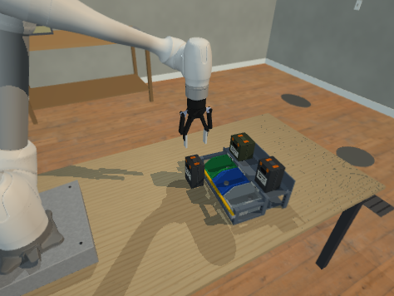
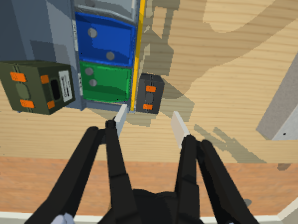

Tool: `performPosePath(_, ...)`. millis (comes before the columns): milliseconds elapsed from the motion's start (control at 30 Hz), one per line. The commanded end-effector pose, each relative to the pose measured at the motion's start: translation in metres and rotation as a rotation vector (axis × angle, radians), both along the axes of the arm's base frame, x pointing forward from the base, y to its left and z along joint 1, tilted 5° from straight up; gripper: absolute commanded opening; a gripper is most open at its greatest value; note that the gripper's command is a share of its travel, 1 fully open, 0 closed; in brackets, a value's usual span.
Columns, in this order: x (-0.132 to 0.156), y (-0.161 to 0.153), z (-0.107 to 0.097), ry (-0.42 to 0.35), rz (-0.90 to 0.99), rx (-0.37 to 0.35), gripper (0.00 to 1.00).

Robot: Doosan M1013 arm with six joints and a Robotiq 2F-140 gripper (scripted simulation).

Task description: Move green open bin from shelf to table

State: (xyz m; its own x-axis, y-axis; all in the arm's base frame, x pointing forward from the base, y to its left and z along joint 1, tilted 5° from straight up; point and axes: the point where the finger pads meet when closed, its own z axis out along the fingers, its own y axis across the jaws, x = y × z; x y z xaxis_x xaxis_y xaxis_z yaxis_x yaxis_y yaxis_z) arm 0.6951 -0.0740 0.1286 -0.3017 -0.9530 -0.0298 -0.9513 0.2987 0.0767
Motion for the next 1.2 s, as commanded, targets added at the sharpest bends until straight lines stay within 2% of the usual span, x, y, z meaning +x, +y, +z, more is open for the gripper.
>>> performPosePath(0, -0.0001, 0.0, 0.0003, 0.0, 0.0, 0.0, 0.57)
performPosePath(1167, 0.0002, -0.0002, 0.004, 0.0, 0.0, 0.0, 0.57)
